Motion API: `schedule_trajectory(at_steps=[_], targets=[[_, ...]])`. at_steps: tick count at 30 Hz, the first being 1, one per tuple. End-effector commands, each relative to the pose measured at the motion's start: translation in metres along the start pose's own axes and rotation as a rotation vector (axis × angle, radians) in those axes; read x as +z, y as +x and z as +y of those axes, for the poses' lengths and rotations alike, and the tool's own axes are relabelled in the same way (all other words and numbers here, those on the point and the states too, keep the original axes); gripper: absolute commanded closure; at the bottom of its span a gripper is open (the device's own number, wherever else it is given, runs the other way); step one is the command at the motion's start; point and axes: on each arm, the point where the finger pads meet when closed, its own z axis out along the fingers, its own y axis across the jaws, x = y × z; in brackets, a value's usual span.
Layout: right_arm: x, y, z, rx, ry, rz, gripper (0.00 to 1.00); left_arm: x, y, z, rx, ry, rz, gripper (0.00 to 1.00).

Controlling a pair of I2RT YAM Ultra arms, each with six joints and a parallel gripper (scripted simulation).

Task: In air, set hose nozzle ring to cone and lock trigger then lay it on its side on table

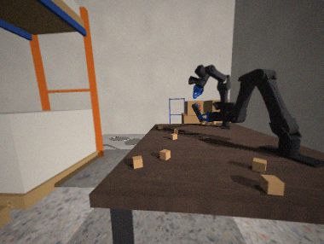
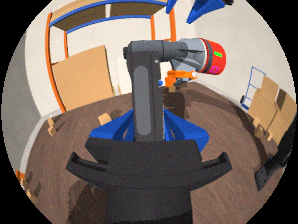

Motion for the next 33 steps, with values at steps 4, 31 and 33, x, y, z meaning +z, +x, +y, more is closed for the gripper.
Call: schedule_trajectory(at_steps=[4, 31, 33], targets=[[-0.016, -0.053, -0.010, -0.017, -0.125, -0.158, 0.63, 0.002, -0.045, -0.004, -0.109, 0.003, -0.115, 0.64], [-0.063, -0.167, -0.125, -0.068, -0.115, -0.619, 0.63, 0.002, -0.045, -0.004, -0.109, 0.003, -0.115, 0.64], [-0.070, -0.174, -0.137, -0.076, -0.098, -0.666, 0.63, 0.002, -0.045, -0.004, -0.109, 0.003, -0.115, 0.64]])
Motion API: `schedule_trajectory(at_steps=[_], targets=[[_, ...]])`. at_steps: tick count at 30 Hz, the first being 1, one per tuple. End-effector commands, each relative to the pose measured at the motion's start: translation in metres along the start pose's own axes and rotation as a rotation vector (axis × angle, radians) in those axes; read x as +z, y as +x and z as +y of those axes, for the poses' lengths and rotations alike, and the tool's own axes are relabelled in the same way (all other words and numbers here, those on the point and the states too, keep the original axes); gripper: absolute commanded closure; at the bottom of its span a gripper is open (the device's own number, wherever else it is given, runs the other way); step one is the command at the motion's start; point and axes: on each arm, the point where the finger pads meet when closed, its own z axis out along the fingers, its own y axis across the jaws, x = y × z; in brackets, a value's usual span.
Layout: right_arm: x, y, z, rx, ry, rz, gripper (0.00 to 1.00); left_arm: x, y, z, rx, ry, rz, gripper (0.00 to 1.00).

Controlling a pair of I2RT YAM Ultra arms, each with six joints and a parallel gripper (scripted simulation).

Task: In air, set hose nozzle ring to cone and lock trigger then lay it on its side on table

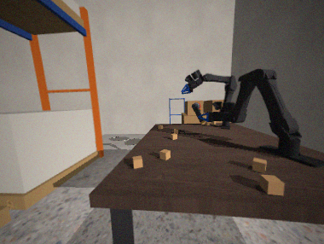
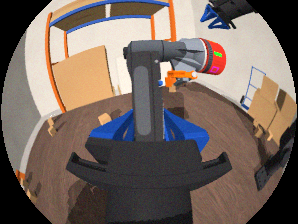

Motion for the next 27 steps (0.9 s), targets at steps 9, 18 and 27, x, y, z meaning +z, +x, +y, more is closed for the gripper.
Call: schedule_trajectory(at_steps=[9, 18, 27], targets=[[-0.032, -0.063, -0.049, -0.112, 0.013, -0.306, 0.63, 0.002, -0.045, -0.004, -0.109, 0.003, -0.115, 0.64], [-0.060, -0.086, -0.095, -0.197, 0.113, -0.471, 0.63, 0.002, -0.045, -0.004, -0.109, 0.003, -0.115, 0.64], [-0.092, -0.100, -0.132, -0.296, 0.215, -0.612, 0.63, 0.002, -0.045, -0.004, -0.109, 0.003, -0.115, 0.64]])
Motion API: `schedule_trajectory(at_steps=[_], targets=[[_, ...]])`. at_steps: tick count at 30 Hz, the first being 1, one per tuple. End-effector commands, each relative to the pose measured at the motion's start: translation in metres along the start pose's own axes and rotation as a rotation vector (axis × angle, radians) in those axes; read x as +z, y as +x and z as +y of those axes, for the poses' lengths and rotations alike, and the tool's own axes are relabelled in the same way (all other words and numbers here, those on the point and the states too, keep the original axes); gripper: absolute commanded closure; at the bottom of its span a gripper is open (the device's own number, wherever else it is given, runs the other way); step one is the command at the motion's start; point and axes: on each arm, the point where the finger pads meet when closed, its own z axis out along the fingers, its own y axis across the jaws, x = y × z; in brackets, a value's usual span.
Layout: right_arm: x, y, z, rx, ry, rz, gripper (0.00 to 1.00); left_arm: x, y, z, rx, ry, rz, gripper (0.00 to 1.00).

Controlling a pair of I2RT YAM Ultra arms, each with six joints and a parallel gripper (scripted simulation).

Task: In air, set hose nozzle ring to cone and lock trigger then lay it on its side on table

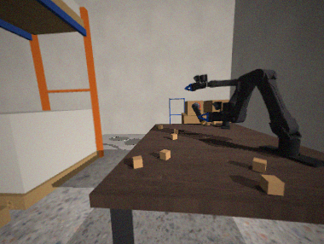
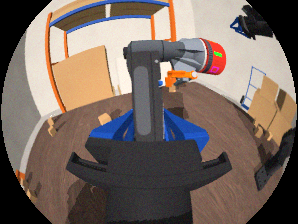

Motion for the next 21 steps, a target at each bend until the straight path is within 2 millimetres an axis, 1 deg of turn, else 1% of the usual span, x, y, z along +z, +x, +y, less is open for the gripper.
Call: schedule_trajectory(at_steps=[1, 3, 5, 7, 8, 9, 10, 13, 15, 17, 18, 19, 21], targets=[[-0.009, -0.031, -0.007, -0.064, -0.009, -0.146, 0.63, 0.002, -0.045, -0.004, -0.109, 0.003, -0.115, 0.64], [-0.013, -0.031, -0.018, -0.089, 0.019, -0.169, 0.63, 0.002, -0.045, -0.004, -0.109, 0.003, -0.115, 0.64], [-0.016, -0.029, -0.024, -0.098, 0.035, -0.174, 0.63, 0.002, -0.045, -0.004, -0.109, 0.003, -0.115, 0.64], [-0.018, -0.033, -0.028, -0.091, 0.047, -0.180, 0.63, 0.002, -0.045, -0.004, -0.109, 0.003, -0.115, 0.64], [-0.019, -0.037, -0.025, -0.079, 0.040, -0.180, 0.63, 0.002, -0.045, -0.004, -0.109, 0.003, -0.115, 0.64], [-0.025, -0.049, -0.026, -0.059, 0.048, -0.202, 0.63, 0.002, -0.045, -0.004, -0.109, 0.003, -0.115, 0.64], [-0.026, -0.053, -0.027, -0.059, 0.052, -0.209, 0.63, 0.002, -0.045, -0.004, -0.109, 0.003, -0.115, 0.64], [-0.020, -0.047, -0.020, -0.058, 0.033, -0.192, 0.63, 0.002, -0.045, -0.004, -0.109, 0.003, -0.115, 0.64], [-0.013, -0.040, -0.022, -0.057, 0.044, -0.170, 0.63, 0.002, -0.045, -0.004, -0.109, 0.003, -0.115, 0.64], [-0.013, -0.040, -0.022, -0.057, 0.044, -0.170, 0.63, 0.002, -0.045, -0.004, -0.109, 0.003, -0.115, 0.64], [-0.018, -0.041, -0.028, -0.060, 0.062, -0.175, 0.63, 0.002, -0.045, -0.004, -0.109, 0.003, -0.115, 0.64], [-0.023, -0.049, -0.030, -0.063, 0.070, -0.195, 0.63, 0.002, -0.045, -0.004, -0.109, 0.003, -0.115, 0.64], [-0.019, -0.044, -0.028, -0.067, 0.063, -0.180, 0.63, 0.002, -0.045, -0.004, -0.109, 0.003, -0.115, 0.64]])
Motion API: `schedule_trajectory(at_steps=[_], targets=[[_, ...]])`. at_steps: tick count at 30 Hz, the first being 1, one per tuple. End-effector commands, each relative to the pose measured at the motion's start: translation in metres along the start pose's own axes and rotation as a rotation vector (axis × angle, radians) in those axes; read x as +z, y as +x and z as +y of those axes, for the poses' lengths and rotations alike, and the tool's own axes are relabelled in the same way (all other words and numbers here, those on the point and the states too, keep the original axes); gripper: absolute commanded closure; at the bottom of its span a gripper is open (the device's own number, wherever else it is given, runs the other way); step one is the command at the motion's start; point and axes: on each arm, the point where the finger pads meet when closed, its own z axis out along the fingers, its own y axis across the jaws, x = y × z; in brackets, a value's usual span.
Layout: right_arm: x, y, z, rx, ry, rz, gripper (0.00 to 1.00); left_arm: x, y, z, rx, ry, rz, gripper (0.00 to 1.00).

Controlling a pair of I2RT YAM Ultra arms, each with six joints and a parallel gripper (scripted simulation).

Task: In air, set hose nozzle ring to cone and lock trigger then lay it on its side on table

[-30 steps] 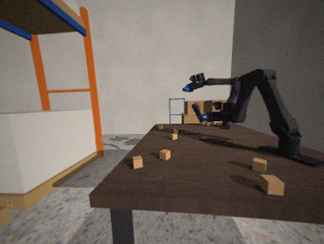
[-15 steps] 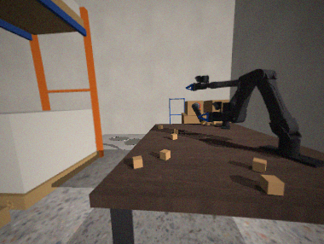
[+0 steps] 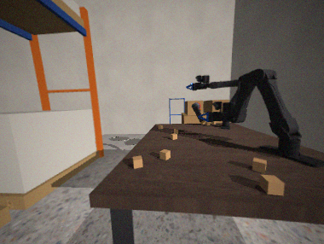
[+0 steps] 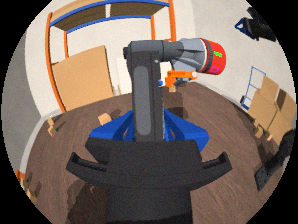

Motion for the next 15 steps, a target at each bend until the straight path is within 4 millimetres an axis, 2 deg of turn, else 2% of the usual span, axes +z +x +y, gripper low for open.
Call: schedule_trajectory(at_steps=[1, 4, 5, 8, 15], targets=[[-0.0030, -0.0241, -0.0008, -0.006, 0.007, -0.049, 0.63, 0.0025, -0.0455, -0.0040, -0.109, 0.003, -0.115, 0.64], [0.0024, -0.0163, 0.0036, -0.007, -0.003, -0.026, 0.63, 0.0025, -0.0455, -0.0040, -0.109, 0.003, -0.115, 0.64], [-0.0029, -0.0216, 0.0020, -0.007, 0.001, -0.039, 0.63, 0.0025, -0.0455, -0.0040, -0.109, 0.003, -0.115, 0.64], [-0.0016, -0.0241, 0.0017, -0.008, 0.003, -0.051, 0.63, 0.0025, -0.0455, -0.0040, -0.109, 0.003, -0.115, 0.64], [0.0033, -0.0182, 0.0005, -0.008, 0.006, -0.034, 0.63, 0.0025, -0.0455, -0.0040, -0.109, 0.003, -0.115, 0.64]])
